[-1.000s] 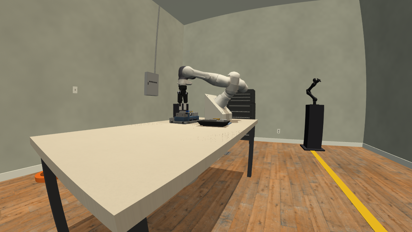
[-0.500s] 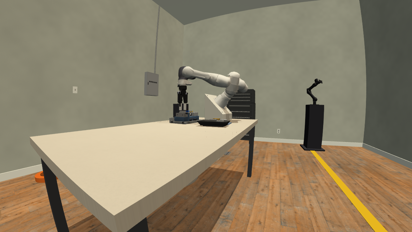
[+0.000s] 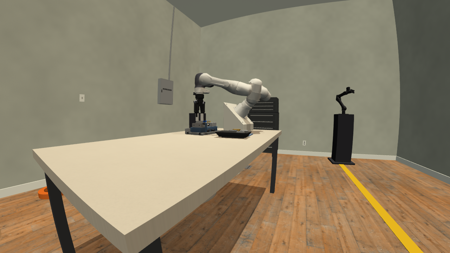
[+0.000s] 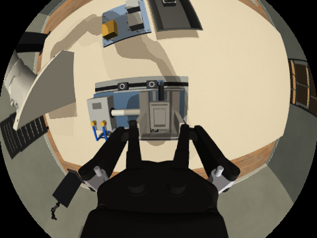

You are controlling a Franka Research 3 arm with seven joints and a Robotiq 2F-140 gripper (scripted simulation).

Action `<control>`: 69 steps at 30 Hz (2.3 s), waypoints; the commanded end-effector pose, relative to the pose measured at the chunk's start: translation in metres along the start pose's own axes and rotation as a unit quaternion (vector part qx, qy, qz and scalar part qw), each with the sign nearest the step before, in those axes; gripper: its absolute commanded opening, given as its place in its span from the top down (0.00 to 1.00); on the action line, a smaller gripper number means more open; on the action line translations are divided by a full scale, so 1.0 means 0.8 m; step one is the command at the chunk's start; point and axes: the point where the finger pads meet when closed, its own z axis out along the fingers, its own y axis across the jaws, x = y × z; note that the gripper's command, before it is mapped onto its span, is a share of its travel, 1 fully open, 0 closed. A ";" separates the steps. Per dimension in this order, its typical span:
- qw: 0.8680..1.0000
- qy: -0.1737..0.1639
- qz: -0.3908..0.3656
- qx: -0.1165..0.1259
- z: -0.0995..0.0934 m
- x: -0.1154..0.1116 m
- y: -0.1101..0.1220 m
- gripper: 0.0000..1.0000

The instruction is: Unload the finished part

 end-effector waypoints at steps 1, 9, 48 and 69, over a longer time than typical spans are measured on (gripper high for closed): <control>1.000 -0.002 0.002 -0.001 0.004 -0.002 0.000 0.60; 1.000 -0.002 0.002 -0.001 0.008 -0.002 0.000 0.60; 1.000 -0.002 0.002 -0.001 0.011 -0.002 0.000 0.60; 1.000 -0.002 0.002 -0.001 0.011 -0.002 0.000 1.00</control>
